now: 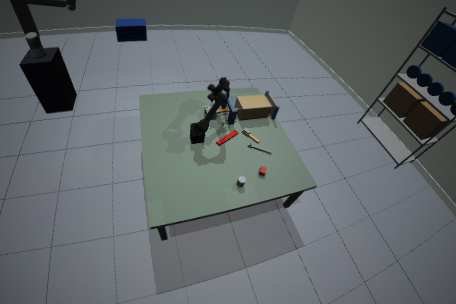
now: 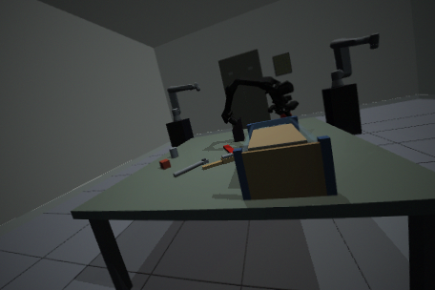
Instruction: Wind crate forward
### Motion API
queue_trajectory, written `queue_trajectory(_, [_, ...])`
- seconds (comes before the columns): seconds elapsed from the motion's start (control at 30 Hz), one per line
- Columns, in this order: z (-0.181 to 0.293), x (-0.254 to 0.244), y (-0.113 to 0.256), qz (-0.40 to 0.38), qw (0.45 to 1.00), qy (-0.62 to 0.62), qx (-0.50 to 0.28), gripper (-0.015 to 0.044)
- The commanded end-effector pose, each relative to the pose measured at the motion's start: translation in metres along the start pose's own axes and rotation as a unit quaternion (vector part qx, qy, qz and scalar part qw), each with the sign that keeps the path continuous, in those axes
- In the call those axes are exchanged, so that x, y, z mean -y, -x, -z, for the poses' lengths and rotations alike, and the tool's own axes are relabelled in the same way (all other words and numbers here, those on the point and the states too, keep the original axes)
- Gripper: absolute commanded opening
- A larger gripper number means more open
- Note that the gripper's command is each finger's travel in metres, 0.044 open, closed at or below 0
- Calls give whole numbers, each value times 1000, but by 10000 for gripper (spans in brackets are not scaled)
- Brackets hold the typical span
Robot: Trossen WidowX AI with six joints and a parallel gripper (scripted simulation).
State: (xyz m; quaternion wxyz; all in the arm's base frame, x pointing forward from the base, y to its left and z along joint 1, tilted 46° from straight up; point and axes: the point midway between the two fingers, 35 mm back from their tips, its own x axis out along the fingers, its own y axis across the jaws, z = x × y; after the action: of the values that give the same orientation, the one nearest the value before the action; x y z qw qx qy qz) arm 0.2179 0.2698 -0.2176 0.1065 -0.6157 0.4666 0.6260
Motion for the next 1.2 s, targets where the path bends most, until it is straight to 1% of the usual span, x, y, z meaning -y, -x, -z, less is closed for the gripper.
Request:
queue_trajectory(0.0, [-22,-15,-10,-20,1000,17,13,0])
queue_trajectory(1.17, [-44,-45,-19,-21,1000,18,14,0])
